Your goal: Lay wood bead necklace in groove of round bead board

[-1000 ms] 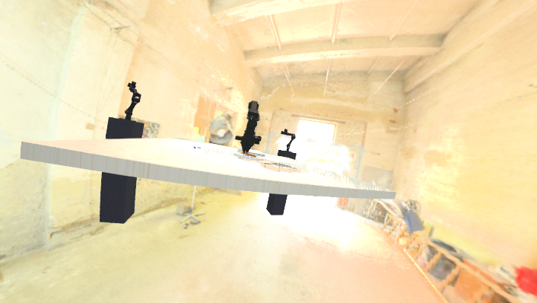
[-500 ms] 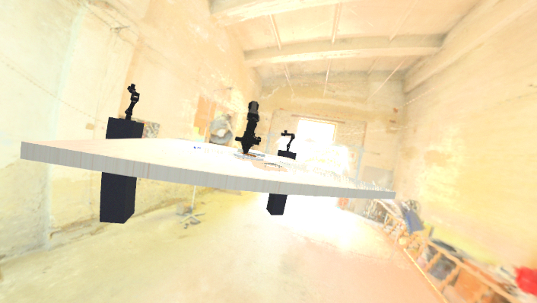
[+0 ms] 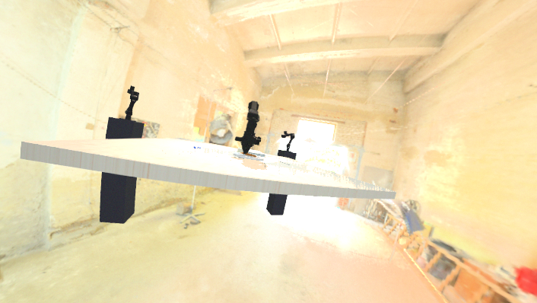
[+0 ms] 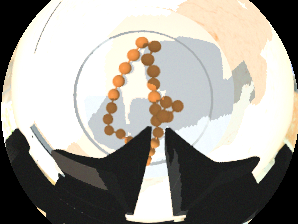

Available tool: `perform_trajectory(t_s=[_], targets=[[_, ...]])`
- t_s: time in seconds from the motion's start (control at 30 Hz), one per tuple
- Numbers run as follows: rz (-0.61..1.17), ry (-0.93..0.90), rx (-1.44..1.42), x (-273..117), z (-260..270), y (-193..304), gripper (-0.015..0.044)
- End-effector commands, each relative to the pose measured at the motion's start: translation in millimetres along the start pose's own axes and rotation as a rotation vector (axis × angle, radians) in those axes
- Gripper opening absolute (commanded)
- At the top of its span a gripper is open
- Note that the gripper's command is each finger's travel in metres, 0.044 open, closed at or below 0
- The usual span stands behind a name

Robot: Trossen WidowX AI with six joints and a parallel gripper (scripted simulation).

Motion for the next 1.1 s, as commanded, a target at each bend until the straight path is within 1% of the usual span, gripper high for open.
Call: perform_trajectory(t_s=[0.0,0.7,1.07], targets=[[0.000,0.000,0.000,-0.3,-0.1,-0.1,0.0000],[0.000,0.000,0.000,-0.3,-0.1,-0.1,0.0000],[0.000,-0.006,-0.006,-6.5,0.3,0.8,0.0000]])
Point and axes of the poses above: the point midway between the two fingers, 35 mm back from their tips, its own x axis out along the fingers, its own z axis across the jaws, y = z × x, the point moved 8 cm from there along -x, back along the fingers, and after that the axes turned 12 degrees about x, right-handed, at the moved point
